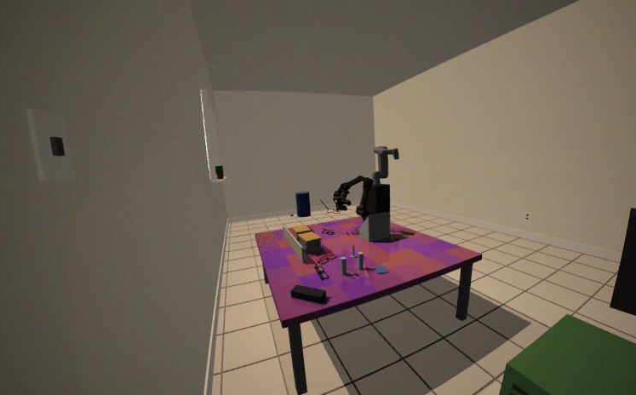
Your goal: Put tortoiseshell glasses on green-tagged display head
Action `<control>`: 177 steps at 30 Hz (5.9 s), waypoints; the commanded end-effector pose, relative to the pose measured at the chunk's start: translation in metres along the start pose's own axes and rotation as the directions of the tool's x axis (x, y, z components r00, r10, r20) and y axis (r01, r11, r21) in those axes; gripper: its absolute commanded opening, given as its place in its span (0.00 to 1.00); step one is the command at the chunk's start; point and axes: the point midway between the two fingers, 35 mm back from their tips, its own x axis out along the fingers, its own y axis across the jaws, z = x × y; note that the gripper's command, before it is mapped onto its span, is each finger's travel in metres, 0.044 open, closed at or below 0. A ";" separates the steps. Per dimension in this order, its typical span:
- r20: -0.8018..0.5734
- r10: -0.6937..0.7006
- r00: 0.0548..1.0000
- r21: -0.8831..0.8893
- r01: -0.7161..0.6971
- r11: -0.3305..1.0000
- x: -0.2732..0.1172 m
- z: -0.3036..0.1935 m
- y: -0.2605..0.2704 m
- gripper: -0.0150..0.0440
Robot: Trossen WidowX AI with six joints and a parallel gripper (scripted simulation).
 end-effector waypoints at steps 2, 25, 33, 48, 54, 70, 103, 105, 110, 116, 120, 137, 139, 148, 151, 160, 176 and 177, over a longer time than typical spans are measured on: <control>-0.002 0.002 1.000 -0.002 -0.002 1.000 0.000 -0.001 0.000 0.25; 0.131 0.019 0.991 -0.459 0.044 0.888 0.028 0.003 0.000 0.25; 0.218 0.044 0.975 -0.721 0.130 0.680 0.048 0.007 -0.003 0.25; 0.355 0.124 0.927 -0.934 0.346 0.086 0.084 0.019 -0.012 0.25; 0.397 0.167 0.903 -0.888 0.423 -0.179 0.097 0.025 -0.017 0.25; 0.460 0.303 0.835 -0.414 0.504 -0.758 0.130 0.045 -0.032 0.25; 0.339 0.596 0.728 0.900 -0.066 -0.430 0.180 0.097 -0.070 0.25; 0.321 0.610 0.725 0.930 -0.118 -0.349 0.183 0.101 -0.072 0.25; 0.271 0.641 0.719 0.961 -0.244 -0.132 0.188 0.110 -0.078 0.25; 0.203 0.669 0.715 0.914 -0.383 0.131 0.194 0.120 -0.085 0.25; 0.154 0.683 0.714 0.835 -0.464 0.297 0.197 0.128 -0.090 0.25; -0.032 0.686 0.727 0.471 -0.595 0.652 0.209 0.144 -0.097 0.25; -0.040 0.686 0.727 0.470 -0.592 0.655 0.211 0.144 -0.095 0.25; 0.005 0.693 0.721 0.471 -0.613 0.634 0.218 0.145 -0.088 0.25; 0.016 0.693 0.720 0.471 -0.617 0.630 0.220 0.145 -0.086 0.25; 0.013 0.695 0.719 0.471 -0.617 0.630 0.227 0.145 -0.079 0.25; -0.002 0.695 0.719 0.471 -0.612 0.635 0.239 0.147 -0.068 0.25; -0.002 0.695 0.719 0.471 -0.612 0.635 0.240 0.147 -0.067 0.25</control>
